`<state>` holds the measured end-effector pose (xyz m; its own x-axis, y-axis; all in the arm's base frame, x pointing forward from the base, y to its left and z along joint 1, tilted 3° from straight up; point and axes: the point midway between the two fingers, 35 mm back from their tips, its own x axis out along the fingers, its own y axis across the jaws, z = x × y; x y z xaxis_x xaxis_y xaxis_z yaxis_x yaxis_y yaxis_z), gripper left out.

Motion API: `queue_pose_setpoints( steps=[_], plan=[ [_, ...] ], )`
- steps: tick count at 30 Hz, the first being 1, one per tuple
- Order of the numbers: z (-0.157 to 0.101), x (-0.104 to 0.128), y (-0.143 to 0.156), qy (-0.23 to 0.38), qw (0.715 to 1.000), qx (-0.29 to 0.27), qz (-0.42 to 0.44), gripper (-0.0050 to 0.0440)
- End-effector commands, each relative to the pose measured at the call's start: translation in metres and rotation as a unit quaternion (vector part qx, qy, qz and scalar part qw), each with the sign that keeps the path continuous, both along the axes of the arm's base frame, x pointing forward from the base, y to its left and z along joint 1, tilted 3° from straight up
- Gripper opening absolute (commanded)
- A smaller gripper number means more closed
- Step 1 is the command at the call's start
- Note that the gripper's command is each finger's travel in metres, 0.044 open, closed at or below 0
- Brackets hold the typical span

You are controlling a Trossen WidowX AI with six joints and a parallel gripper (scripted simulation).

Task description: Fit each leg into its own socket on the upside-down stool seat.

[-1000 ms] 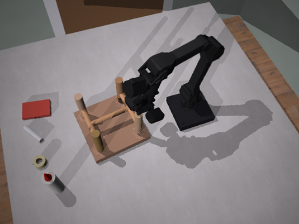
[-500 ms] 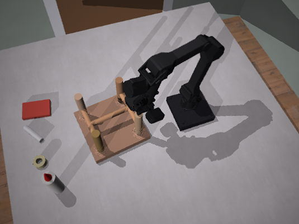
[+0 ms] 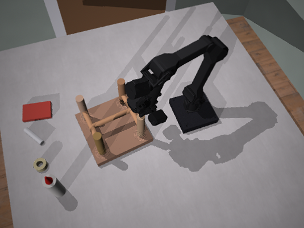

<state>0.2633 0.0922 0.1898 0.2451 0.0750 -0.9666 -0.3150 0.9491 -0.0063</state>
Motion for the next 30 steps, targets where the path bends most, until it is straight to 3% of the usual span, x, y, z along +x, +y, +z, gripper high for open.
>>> queue_pose_setpoints(
  steps=[1, 30],
  plan=[
    [-0.017, 0.000, -0.004, 0.021, 1.000, -0.014, -0.005, 0.0000],
    [0.021, 0.002, 0.000, 0.004, 1.000, -0.003, -0.001, 0.0000]
  ],
)
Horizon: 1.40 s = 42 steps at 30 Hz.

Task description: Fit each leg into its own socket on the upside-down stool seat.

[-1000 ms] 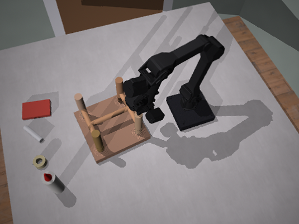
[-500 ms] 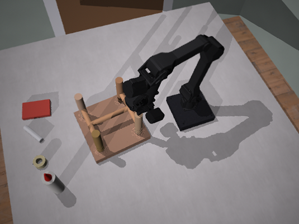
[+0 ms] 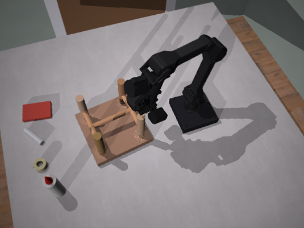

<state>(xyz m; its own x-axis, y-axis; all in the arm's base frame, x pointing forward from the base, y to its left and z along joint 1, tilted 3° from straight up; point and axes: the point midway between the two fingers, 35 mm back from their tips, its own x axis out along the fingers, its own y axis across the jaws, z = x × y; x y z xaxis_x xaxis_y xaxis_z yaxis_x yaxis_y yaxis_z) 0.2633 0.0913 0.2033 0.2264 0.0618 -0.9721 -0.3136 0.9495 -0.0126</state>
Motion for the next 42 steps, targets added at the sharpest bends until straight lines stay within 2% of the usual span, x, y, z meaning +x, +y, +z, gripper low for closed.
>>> queue_pose_setpoints(
  steps=[1, 6, 9, 10, 12, 21, 23, 25, 27, 31, 42],
  plan=[
    [0.009, 0.002, 0.001, -0.006, 1.000, 0.004, 0.000, 0.0000],
    [0.016, 0.001, 0.002, -0.010, 1.000, 0.007, 0.001, 0.0000],
    [0.012, 0.003, 0.000, -0.007, 1.000, 0.004, -0.001, 0.0000],
    [0.014, 0.011, -0.001, -0.012, 1.000, 0.004, -0.009, 0.0000],
    [0.019, 0.043, -0.010, -0.028, 0.999, 0.006, -0.037, 0.0000],
    [0.025, 0.131, -0.055, -0.076, 0.990, 0.008, -0.119, 0.0000],
    [0.025, 0.149, -0.068, -0.087, 0.987, 0.007, -0.136, 0.0000],
    [0.025, 0.149, -0.068, -0.087, 0.987, 0.007, -0.136, 0.0000],
    [0.023, 0.175, -0.091, -0.103, 0.981, 0.005, -0.163, 0.0000],
    [0.020, 0.203, -0.121, -0.121, 0.974, 0.002, -0.194, 0.0000],
    [0.019, 0.208, -0.127, -0.125, 0.972, 0.001, -0.200, 0.0000]
  ],
)
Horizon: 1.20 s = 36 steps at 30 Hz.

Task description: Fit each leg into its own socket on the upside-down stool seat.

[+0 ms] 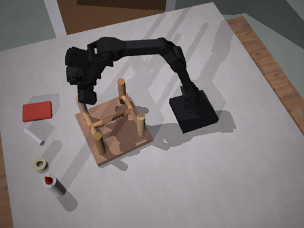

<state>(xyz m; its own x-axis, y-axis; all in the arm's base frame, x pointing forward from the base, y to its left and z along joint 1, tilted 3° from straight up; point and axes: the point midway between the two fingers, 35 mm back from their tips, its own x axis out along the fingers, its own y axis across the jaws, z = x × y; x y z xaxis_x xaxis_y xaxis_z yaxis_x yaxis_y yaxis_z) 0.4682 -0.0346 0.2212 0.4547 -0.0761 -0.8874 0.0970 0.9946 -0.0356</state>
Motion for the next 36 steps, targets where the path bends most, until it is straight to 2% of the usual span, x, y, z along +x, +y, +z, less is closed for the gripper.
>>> queue_pose_setpoints(
  steps=[1, 9, 36],
  plan=[
    [0.000, 0.003, -0.001, -0.003, 1.000, -0.002, 0.002, 0.0000],
    [-0.024, 0.001, -0.002, -0.003, 1.000, -0.002, 0.002, 0.0000],
    [-0.046, 0.001, -0.003, -0.003, 1.000, -0.002, 0.002, 0.0000]
  ],
)
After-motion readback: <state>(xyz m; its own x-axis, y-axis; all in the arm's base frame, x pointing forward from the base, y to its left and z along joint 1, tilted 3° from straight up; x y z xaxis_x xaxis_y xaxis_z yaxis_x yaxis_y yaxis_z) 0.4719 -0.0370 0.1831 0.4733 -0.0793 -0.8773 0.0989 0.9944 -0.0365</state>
